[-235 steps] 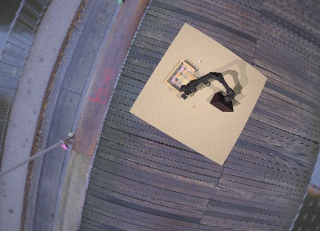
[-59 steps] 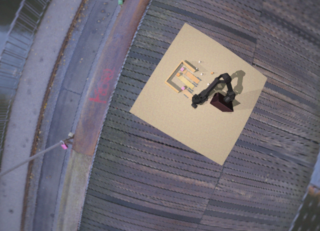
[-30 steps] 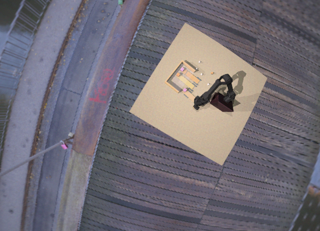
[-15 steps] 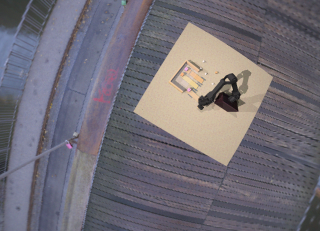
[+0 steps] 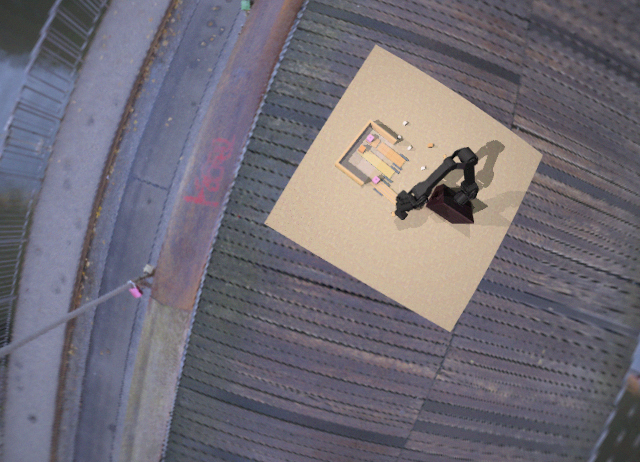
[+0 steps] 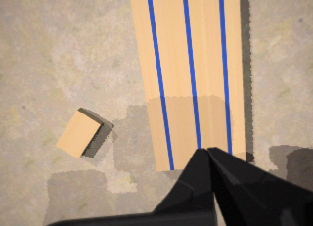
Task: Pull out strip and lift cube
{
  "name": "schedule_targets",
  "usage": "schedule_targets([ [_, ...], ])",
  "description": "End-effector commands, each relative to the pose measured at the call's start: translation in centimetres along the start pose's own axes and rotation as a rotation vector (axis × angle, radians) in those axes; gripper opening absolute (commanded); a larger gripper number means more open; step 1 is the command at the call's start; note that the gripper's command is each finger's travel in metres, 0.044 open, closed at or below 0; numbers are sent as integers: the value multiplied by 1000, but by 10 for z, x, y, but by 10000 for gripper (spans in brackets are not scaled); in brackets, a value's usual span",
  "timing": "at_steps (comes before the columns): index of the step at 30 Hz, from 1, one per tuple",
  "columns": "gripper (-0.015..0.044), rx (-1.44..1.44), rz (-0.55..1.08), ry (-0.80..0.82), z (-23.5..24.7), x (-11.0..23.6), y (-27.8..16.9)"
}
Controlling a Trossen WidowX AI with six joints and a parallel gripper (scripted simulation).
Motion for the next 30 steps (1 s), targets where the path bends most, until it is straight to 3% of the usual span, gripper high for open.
schedule_targets([
  [1,53,-5,7,-5,2,2,9],
  [16,440,-9,5,-5,17,9,63],
  [30,440,-11,3,-5,31,17,113],
])
Point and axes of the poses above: the point midway between the two fingers, 35 mm back from their tips, its own x axis back along the fingers, its own z axis across the jaws, y = z × x, the point moved 2 cm from there along x, back along the fingers, and after that the axes turned 15 degrees about -x, right-handed, at the moved point
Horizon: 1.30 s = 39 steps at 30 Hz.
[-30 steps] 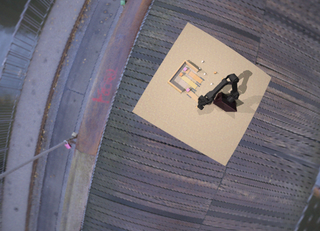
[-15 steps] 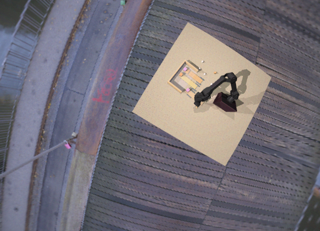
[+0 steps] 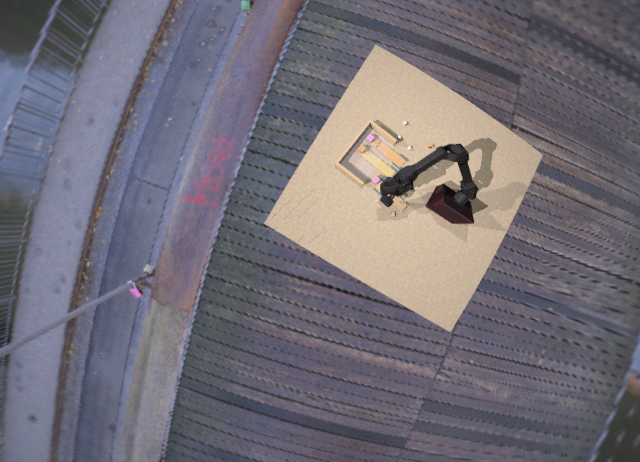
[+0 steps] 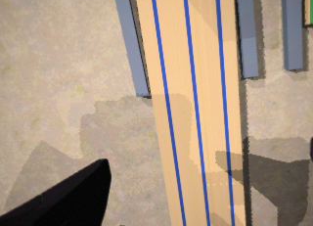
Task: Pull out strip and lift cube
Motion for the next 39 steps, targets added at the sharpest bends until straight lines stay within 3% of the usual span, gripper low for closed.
schedule_targets([
  [1,440,3,0,-5,3,1,15],
  [26,440,1,-3,-5,20,8,105],
  [33,256,1,-3,-5,21,-1,105],
  [39,250,1,-3,-5,21,-11,106],
])
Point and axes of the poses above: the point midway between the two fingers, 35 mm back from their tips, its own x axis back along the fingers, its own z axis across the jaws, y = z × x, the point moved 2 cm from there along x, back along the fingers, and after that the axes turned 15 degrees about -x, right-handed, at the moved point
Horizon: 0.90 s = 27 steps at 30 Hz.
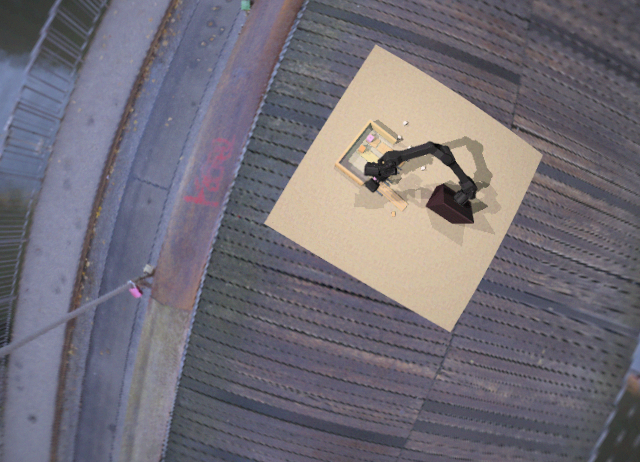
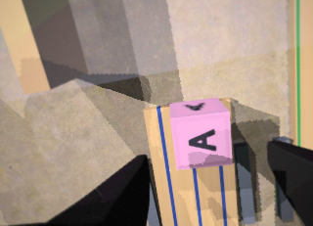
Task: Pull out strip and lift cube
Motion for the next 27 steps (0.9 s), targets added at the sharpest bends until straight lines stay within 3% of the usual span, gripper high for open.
schedule_targets([
  [1,250,5,2,-6,0,-10,-1],
  [26,250,4,1,-8,-1,-45,-1],
  [27,224,1,2,-5,-1,-42,-1],
])
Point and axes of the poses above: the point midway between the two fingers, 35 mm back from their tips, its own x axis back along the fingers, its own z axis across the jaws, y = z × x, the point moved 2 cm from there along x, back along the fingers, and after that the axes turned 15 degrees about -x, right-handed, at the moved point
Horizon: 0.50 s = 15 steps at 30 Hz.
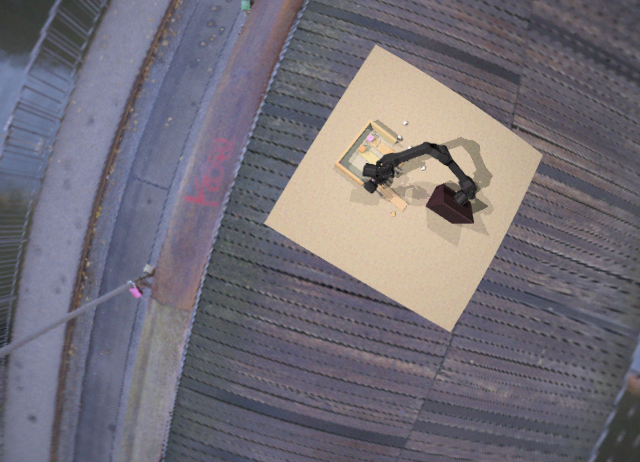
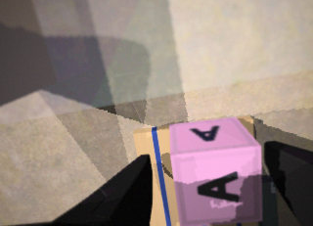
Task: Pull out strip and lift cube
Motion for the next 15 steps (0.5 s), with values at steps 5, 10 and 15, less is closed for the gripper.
schedule_targets([
  [5,132,0,-1,1,0,1,0],
  [10,98,0,-1,1,0,1,0],
  [15,0,0,-1,1,-2,4,-3],
])
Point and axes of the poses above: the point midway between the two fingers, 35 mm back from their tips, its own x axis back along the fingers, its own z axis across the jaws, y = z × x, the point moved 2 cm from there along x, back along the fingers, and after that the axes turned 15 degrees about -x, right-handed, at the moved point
